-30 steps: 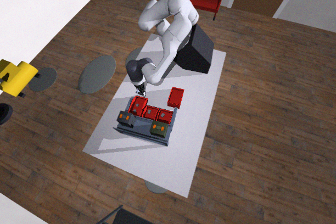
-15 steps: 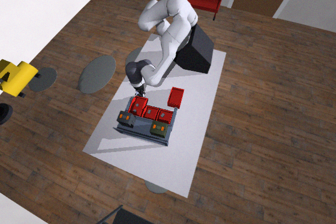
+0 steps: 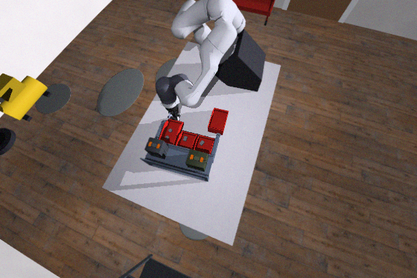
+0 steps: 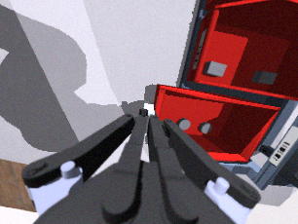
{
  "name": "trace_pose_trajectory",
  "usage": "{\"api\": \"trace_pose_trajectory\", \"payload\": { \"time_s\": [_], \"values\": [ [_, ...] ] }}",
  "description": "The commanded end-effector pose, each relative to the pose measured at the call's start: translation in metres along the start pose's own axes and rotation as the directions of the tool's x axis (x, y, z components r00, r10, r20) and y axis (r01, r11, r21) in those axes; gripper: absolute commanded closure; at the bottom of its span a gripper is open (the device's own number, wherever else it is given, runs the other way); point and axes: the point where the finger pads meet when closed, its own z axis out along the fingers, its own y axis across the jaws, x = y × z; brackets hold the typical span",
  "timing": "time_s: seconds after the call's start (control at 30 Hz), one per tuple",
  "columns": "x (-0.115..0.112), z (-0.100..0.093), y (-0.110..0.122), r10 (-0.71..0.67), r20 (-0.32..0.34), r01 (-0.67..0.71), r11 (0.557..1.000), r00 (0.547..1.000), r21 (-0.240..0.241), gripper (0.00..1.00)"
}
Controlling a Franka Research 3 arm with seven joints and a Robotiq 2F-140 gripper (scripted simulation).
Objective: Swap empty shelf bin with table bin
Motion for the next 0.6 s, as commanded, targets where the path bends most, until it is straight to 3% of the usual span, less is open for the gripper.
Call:
{"api": "trace_pose_trajectory", "payload": {
  "time_s": [0.0,0.57],
  "values": [
    [-0.0009,-0.0001,0.0007,0.003,0.003,-0.003,1.000,1.000,0.002,1.00],
    [-0.0010,-0.0002,0.0105,0.003,0.003,-0.003,1.000,1.000,0.002,1.00]
  ]
}}
